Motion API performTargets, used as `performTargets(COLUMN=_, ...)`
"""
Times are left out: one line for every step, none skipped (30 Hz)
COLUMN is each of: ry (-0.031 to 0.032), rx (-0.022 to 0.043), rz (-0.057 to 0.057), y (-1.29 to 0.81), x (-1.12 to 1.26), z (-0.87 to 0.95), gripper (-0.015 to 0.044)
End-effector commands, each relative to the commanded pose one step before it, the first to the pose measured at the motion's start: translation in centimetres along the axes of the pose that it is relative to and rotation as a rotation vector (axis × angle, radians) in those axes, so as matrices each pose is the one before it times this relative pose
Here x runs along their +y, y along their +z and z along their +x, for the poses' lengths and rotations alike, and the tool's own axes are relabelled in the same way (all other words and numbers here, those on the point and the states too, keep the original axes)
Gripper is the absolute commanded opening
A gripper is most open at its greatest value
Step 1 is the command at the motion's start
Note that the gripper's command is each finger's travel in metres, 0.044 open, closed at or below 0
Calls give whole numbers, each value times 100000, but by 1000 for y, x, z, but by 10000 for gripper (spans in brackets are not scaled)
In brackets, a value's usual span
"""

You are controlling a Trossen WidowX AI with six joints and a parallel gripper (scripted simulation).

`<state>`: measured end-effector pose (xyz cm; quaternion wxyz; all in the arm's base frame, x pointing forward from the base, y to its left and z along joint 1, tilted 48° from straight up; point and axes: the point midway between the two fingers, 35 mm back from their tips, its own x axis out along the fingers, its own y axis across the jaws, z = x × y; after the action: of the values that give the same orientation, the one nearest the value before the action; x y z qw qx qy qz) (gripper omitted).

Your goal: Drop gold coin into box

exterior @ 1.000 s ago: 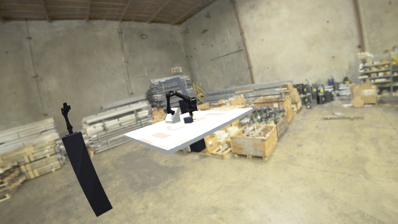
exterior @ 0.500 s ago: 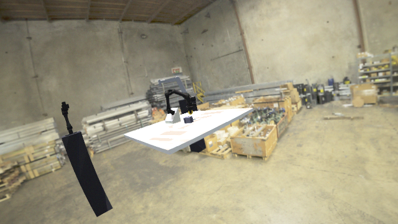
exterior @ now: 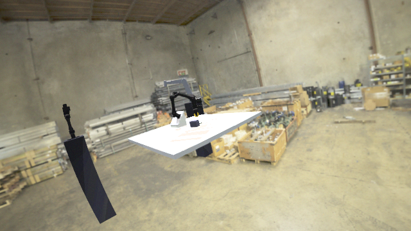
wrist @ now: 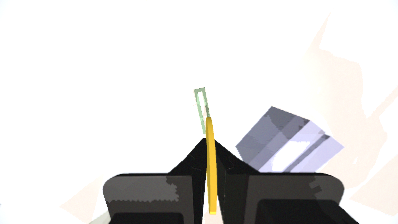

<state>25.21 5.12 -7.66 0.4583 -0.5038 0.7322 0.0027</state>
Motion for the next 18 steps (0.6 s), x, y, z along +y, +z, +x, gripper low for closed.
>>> performTargets(ry=603, rx=26, rz=13914, y=-175, x=105, z=-78, gripper=0)
performTargets(ry=0, rx=2, rz=3395, y=-34, x=-3, z=-3, gripper=0)
performTargets(ry=0, rx=2, rz=3395, y=-34, x=-4, z=-3, gripper=0)
performTargets(ry=0, rx=2, rz=3395, y=-34, x=-5, z=-3, gripper=0)
performTargets(ry=0, rx=2, rz=3395, y=-34, x=-6, z=-2, gripper=0)
performTargets(ry=0, rx=2, rz=3395, y=-34, x=-7, z=-2, gripper=0)
performTargets(ry=0, rx=2, rz=3395, y=-33, x=-8, z=-2, gripper=0)
performTargets(ry=0, rx=2, rz=3395, y=-33, x=-9, z=-2, gripper=0)
performTargets(ry=-1, rx=2, rz=3395, y=-33, x=-10, z=-2, gripper=0)
performTargets(ry=-1, rx=2, rz=3395, y=-32, x=-12, z=-2, gripper=0)
performTargets(ry=-1, rx=2, rz=3392, y=-32, x=-13, z=-2, gripper=0)
performTargets(ry=-1, rx=2, rz=3396, y=-32, x=-14, z=-2, gripper=0)
performTargets(ry=-1, rx=2, rz=3396, y=-31, x=-15, z=-2, gripper=0)
performTargets(ry=-1, rx=2, rz=3392, y=-31, x=-16, z=-2, gripper=0)
performTargets(ry=-1, rx=1, rz=2754, y=-24, x=-14, z=-2, gripper=0)
performTargets(ry=0, rx=1, rz=1652, y=-14, x=-9, z=-1, gripper=0)
performTargets(ry=0, rx=0, rz=551, y=-5, x=-3, z=0, gripper=0)
performTargets(ry=0, rx=0, rz=0, y=0, x=0, z=0, gripper=0)
